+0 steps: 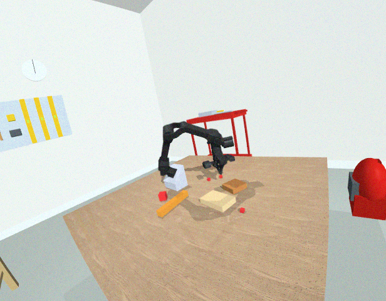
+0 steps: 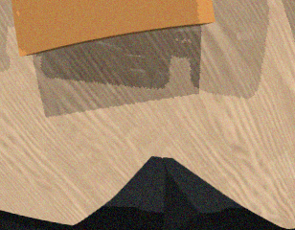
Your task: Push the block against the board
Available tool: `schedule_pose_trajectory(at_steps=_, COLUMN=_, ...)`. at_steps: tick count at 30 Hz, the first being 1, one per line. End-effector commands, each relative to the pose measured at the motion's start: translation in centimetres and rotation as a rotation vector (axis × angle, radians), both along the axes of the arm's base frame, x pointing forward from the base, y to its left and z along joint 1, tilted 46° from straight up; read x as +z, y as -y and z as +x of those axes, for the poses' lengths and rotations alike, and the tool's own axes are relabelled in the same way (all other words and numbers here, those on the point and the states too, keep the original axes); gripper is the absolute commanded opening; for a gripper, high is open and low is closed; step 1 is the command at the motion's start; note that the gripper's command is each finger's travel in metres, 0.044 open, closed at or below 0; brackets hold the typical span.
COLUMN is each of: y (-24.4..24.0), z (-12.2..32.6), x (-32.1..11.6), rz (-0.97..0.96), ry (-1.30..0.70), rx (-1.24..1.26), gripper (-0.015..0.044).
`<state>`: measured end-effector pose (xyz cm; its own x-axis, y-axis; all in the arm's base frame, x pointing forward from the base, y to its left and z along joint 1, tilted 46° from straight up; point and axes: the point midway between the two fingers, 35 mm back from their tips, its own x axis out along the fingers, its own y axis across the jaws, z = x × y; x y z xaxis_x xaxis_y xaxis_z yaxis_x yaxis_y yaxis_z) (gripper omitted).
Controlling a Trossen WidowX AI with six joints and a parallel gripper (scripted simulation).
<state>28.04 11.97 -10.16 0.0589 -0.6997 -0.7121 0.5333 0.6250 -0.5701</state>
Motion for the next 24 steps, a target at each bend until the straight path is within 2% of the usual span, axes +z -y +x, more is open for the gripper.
schedule_pose_trajectory(at_steps=1, y=0.0, z=0.2, x=-0.2, rz=-0.004, ry=-0.041, rx=0.026, gripper=0.0000)
schedule_pose_trajectory(at_steps=24, y=-2.7, z=4.6, x=-2.0, rz=-0.045, ry=-0.594, rx=0.592, gripper=0.0000)
